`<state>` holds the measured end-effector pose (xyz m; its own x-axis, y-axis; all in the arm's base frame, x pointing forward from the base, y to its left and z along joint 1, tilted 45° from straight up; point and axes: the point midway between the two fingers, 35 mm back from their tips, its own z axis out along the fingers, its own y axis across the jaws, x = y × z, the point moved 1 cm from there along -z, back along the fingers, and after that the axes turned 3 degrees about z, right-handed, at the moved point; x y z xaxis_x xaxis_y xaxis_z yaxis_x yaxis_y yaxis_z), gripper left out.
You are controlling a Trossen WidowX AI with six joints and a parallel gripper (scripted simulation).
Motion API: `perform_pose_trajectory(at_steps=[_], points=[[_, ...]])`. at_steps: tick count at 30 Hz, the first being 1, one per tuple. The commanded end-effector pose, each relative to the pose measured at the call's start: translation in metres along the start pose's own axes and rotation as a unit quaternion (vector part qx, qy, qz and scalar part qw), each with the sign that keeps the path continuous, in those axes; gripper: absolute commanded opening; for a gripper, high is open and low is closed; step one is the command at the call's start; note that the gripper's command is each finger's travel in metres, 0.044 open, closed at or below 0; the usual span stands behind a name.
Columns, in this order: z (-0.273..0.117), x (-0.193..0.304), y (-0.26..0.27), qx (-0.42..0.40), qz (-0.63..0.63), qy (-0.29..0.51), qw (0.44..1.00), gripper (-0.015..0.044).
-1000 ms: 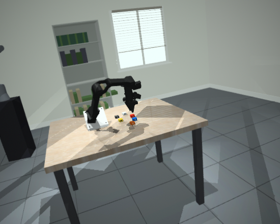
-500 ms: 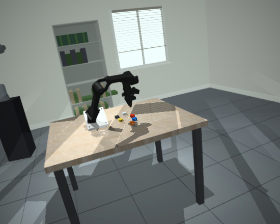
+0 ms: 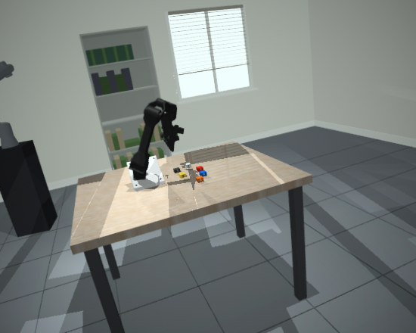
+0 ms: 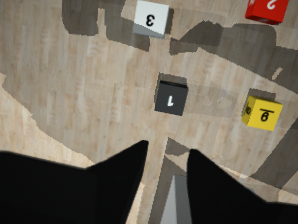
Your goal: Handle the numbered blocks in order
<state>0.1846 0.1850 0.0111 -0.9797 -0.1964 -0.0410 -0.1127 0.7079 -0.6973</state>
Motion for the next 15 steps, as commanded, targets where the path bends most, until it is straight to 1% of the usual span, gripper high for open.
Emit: perform_pose_trajectory(at_steps=[1,3,7,8,11,12,15], points=[[0.001,-0.001,0.001,-0.003,0.014,0.004,1.000,0.0120],[0.012,-0.002,0.002,-0.004,0.014,0.003,1.000,0.0172],[0.072,-0.002,0.002,-0.003,0.015,0.003,1.000,0.0278],[0.080,-0.001,0.001,-0.002,0.015,0.003,1.000,0.0304],[0.082,0.000,0.001,-0.002,0.015,0.003,1.000,0.0382],[0.082,0.000,0.001,-0.002,0.015,0.003,1.000,0.0400],[0.084,0.000,0.001,-0.002,0.015,0.003,1.000,0.0400]])
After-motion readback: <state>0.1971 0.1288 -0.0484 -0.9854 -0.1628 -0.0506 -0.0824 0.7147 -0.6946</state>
